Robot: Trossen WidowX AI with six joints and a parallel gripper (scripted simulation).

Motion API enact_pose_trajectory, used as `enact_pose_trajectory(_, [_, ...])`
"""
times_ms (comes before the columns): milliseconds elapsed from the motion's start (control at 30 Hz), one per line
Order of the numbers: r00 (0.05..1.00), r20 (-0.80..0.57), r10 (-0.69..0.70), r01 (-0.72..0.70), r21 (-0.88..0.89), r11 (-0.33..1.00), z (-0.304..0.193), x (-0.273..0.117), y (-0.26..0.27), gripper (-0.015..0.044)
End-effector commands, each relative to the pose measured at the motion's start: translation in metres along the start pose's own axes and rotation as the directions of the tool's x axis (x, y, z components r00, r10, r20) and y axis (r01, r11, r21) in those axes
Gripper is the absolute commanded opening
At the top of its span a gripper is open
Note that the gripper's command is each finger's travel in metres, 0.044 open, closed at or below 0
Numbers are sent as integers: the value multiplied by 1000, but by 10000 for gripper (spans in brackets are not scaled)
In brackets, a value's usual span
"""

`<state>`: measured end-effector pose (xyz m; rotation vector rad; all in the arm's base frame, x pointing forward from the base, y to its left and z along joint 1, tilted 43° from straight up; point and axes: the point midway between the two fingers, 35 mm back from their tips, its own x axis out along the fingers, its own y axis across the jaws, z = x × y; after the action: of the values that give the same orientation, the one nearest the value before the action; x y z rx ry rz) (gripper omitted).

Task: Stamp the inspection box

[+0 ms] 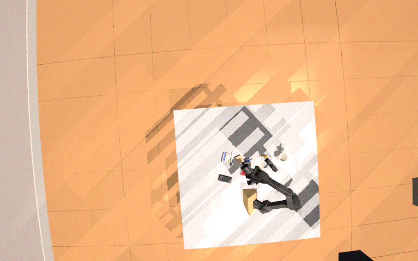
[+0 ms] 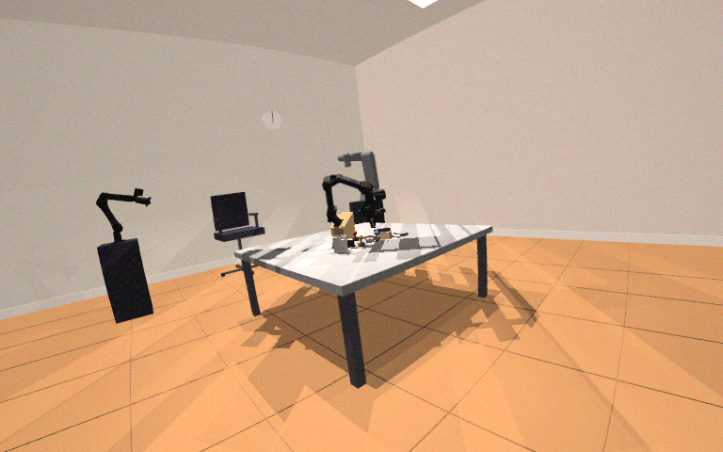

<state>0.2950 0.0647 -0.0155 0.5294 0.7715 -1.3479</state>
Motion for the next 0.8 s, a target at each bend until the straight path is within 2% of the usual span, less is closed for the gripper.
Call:
enact_pose_trajectory(0, [1000, -4, 5, -5, 10, 1000, -28, -1, -1, 0])
enact_pose_trajectory(300, [1000, 14, 1, -1, 17, 1000, -84, 4, -16, 0])
enact_pose_trajectory(767, [1000, 14, 1, -1, 17, 1000, -85, 18, -15, 0])
